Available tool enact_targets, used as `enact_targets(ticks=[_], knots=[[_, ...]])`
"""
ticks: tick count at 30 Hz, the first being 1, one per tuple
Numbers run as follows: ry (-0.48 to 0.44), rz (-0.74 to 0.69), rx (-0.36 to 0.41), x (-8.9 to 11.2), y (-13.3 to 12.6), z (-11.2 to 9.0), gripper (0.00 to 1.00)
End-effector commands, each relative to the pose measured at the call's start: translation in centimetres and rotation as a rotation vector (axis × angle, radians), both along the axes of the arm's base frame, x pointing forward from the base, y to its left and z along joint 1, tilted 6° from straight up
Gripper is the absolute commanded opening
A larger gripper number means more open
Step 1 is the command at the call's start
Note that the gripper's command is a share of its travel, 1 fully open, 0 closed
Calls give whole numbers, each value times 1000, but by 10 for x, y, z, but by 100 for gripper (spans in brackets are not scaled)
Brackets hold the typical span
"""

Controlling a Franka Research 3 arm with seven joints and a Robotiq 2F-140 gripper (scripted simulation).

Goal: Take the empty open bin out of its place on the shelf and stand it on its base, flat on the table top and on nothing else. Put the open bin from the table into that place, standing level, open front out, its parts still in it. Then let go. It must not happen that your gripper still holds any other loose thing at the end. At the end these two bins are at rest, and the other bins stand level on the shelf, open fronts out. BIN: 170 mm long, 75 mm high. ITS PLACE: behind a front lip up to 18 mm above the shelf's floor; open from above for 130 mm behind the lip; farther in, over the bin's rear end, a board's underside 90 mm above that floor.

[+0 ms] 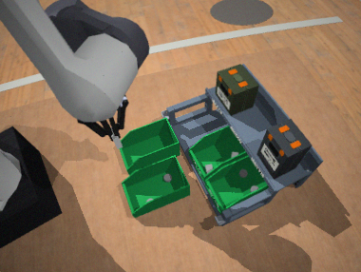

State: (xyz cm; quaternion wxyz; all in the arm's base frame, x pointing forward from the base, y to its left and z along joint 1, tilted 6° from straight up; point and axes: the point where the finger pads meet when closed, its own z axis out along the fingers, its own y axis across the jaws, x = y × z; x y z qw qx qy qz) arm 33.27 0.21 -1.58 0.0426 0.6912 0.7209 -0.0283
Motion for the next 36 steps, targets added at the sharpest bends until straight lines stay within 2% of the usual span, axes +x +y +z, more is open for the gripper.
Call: enact_targets(ticks=[1, 13, 16, 20, 27, 29, 30, 36], knots=[[3, -10, 2, -1, 1, 0, 0], [-4, -76, 3, 0, 0, 1, 0], [-15, -185, 4, 2, -1, 2, 0], [-41, -433, 7, 7, -4, 4, 0], [-91, -707, 22, 21, -11, 12, 0], [-91, -707, 22, 21, -11, 12, 0], [-109, -801, 28, 24, -12, 13, 0], [-162, -1010, 50, 40, -20, 23, 0]])
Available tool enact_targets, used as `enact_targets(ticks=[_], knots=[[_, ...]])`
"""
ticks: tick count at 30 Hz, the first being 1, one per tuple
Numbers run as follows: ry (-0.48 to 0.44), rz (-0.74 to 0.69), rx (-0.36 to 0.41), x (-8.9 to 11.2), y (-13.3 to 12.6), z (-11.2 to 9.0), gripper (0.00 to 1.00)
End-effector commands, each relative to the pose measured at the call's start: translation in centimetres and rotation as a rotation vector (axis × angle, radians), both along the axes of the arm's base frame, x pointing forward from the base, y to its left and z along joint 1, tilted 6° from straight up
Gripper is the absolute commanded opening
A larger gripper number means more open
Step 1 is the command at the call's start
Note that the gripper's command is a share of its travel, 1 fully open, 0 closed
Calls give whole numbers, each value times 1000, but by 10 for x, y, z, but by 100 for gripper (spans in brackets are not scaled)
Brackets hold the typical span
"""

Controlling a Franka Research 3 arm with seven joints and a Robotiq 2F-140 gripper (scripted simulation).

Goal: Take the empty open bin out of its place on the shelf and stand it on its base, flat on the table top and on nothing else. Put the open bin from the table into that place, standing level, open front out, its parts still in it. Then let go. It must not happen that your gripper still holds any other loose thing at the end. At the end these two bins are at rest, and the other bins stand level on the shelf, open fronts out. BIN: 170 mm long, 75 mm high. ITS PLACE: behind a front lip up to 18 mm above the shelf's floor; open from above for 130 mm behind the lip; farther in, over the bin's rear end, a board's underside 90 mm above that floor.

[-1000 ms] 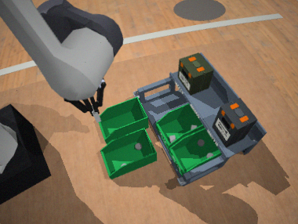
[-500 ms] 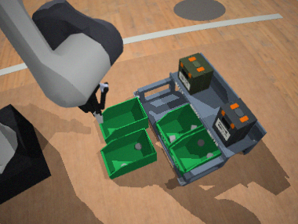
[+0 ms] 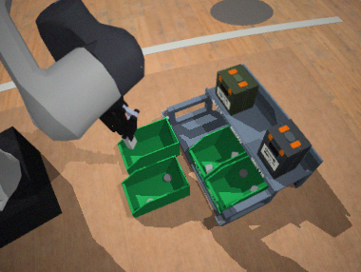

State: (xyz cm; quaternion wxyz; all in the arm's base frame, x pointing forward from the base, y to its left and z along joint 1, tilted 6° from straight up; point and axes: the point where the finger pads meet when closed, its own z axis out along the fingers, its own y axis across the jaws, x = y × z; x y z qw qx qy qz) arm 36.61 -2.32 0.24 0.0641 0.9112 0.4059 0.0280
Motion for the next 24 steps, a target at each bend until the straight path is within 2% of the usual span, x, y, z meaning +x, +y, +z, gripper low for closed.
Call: enact_targets(ticks=[1, 8, 10, 11, 24], knots=[[-17, -278, 15, 9, 4, 6, 0], [-94, -506, 37, 26, -5, 19, 0], [-94, -506, 37, 26, -5, 19, 0], [-120, -588, 49, 28, -6, 20, 0], [-263, -983, 118, 47, -14, 35, 0]])
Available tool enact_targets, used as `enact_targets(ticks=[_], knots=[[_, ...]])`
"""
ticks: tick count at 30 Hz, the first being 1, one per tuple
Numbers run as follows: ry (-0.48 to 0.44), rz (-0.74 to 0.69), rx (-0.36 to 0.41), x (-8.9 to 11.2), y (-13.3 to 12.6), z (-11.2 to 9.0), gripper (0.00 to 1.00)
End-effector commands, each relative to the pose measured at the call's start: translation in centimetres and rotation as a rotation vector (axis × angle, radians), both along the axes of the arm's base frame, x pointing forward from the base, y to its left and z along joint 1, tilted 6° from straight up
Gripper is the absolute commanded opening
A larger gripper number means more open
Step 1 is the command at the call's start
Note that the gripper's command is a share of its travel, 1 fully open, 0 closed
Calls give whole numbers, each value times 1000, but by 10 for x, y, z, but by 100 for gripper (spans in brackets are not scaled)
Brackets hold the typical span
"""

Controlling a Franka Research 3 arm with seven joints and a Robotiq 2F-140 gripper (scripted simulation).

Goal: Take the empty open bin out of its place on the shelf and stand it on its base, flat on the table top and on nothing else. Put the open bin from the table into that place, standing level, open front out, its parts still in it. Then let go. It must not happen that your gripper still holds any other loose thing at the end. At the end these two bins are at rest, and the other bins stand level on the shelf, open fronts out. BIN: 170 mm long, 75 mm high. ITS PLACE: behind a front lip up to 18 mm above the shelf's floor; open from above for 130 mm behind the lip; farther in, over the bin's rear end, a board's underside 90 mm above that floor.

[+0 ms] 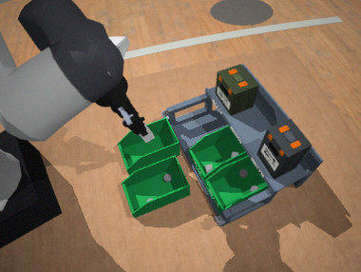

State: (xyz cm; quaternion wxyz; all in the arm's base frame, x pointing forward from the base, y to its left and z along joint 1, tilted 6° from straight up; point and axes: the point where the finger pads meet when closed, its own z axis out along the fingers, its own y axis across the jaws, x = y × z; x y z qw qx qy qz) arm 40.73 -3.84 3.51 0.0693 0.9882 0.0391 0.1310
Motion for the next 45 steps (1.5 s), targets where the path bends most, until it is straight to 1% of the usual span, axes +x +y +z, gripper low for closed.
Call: enact_targets(ticks=[1, 3, 4, 17, 18, 20, 21, 35, 37, 38, 45], knots=[[-31, -274, 40, 6, 1, 3, 0], [-31, -274, 40, 6, 1, 3, 0], [-57, -351, 60, 6, 1, 4, 0], [-171, -737, 178, 7, 1, 5, 0], [-179, -767, 189, 7, 1, 5, 15], [-179, -767, 189, 7, 1, 5, 15], [-199, -845, 215, 7, 1, 5, 15], [-287, -1279, 383, 7, 1, 5, 15], [-287, -1279, 383, 7, 1, 5, 15], [-299, -1363, 414, 7, 1, 5, 15], [-323, -1597, 502, 7, 1, 5, 15]])
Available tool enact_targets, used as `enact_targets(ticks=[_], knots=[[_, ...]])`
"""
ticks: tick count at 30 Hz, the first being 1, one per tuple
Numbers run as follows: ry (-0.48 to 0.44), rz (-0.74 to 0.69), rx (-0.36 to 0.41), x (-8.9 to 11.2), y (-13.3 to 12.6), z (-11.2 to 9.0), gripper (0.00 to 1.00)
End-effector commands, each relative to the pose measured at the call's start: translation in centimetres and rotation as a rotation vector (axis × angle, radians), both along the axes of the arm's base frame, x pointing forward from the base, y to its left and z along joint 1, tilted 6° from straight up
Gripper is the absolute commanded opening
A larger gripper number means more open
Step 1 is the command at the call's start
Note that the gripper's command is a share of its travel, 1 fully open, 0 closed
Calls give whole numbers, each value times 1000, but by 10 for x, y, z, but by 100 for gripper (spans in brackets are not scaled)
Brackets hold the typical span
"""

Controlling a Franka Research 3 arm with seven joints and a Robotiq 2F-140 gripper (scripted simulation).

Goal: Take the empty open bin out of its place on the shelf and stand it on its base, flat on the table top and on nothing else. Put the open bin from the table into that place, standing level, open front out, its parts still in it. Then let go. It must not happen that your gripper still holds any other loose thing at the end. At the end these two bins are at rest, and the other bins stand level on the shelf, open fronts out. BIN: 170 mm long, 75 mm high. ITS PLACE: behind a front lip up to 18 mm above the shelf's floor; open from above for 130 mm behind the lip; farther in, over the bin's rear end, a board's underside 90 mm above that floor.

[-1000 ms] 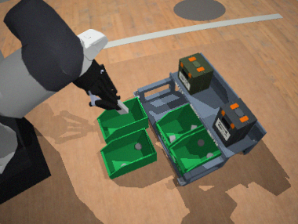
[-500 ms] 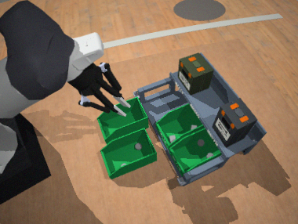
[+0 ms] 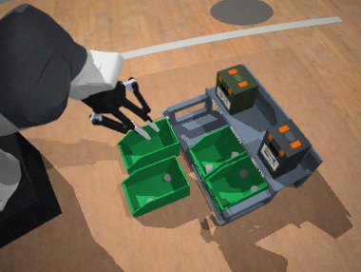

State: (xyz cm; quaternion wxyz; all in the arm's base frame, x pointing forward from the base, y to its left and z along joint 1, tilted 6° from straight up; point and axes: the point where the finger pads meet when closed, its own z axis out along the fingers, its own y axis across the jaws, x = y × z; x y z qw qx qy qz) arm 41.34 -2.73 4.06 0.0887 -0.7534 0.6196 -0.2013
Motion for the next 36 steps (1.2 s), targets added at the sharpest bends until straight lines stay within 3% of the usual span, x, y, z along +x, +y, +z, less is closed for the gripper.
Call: enact_targets(ticks=[1, 19, 26, 27, 36], knots=[[18, -271, 64, 1, -10, -1, 15], [15, -295, 73, 1, -11, -4, 15], [8, -396, 112, 1, -11, -10, 15], [5, -472, 141, 1, -11, -11, 15], [6, -709, 220, 2, -13, -27, 15]])
